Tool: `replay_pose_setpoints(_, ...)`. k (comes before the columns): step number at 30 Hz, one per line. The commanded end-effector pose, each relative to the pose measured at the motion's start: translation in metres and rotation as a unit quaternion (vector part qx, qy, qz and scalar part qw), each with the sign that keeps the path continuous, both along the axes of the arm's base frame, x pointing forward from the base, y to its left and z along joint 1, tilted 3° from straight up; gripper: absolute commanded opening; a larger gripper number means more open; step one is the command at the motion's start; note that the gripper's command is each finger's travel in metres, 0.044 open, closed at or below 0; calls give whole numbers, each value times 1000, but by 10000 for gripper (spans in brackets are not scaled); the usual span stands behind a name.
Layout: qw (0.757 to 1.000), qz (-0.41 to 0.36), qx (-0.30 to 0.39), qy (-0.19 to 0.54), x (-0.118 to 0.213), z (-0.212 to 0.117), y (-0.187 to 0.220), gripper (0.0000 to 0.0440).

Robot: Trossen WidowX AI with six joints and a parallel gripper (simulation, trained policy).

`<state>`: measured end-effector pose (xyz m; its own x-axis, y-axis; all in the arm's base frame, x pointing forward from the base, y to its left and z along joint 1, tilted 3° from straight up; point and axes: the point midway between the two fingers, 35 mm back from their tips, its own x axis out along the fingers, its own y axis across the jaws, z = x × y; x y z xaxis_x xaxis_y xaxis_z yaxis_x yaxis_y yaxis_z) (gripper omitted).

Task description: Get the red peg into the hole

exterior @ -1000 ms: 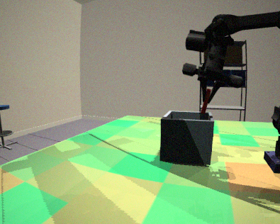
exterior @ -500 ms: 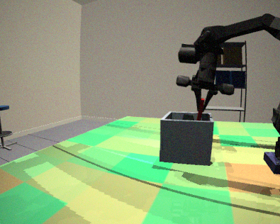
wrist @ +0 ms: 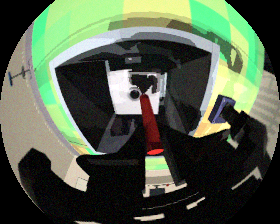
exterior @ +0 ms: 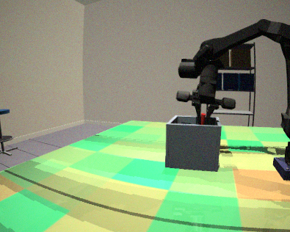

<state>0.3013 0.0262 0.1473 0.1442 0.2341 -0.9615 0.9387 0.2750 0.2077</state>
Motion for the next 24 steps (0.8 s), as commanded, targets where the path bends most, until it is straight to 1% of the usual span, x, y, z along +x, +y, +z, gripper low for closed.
replay_pose_setpoints(1,1000,7,8,7,2,-10,3,0)
replay_pose_setpoints(16,999,44,9,10,17,-45,7,0)
replay_pose_setpoints(20,999,51,5,17,16,-53,7,102)
replay_pose_setpoints(21,998,52,4,18,16,-53,7,120)
replay_pose_setpoints(22,998,53,4,19,16,-54,7,134)
replay_pose_setpoints(24,998,55,1,29,15,-52,5,134)
